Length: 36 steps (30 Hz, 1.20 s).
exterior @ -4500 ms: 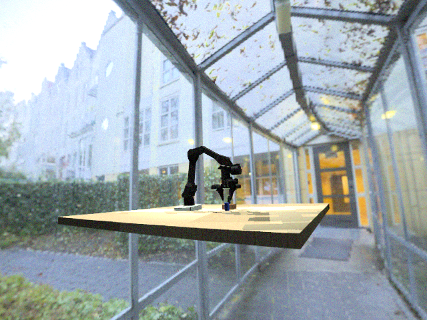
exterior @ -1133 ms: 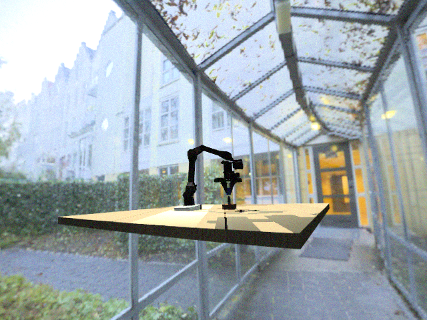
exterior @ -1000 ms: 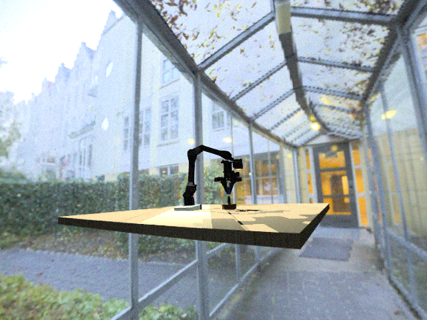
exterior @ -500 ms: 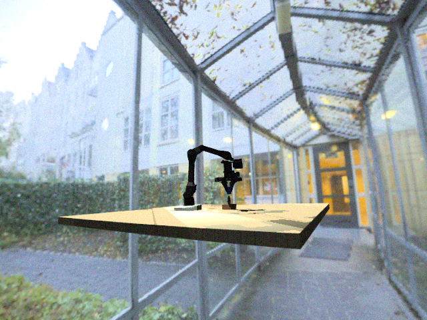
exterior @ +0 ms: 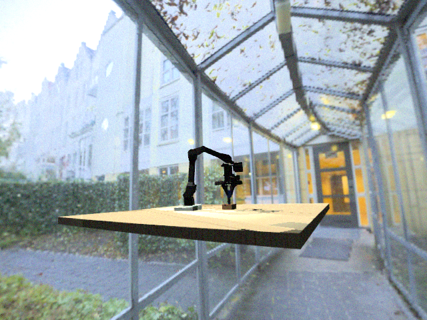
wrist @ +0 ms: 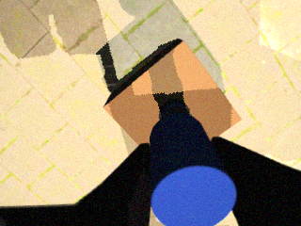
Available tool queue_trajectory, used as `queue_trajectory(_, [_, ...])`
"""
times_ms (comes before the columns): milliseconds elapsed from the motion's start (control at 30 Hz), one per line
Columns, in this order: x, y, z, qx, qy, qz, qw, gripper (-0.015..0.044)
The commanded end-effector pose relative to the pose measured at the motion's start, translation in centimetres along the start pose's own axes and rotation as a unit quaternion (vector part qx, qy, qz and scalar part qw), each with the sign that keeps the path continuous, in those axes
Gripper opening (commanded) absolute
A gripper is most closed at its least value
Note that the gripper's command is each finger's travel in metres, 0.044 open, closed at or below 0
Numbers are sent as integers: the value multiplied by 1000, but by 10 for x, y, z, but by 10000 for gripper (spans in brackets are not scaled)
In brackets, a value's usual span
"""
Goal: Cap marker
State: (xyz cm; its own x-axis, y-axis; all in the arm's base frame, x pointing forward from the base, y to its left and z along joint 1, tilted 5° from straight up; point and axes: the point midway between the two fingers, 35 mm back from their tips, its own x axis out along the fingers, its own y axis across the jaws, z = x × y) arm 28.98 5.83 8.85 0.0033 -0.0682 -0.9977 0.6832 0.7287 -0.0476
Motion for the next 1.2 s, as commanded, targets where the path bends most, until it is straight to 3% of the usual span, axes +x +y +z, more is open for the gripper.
queue_trajectory(0, [8,-1,-1,0,4,-3,1000,0])
queue_trajectory(1167, [60,-3,3,0,3,-3,1000,0])
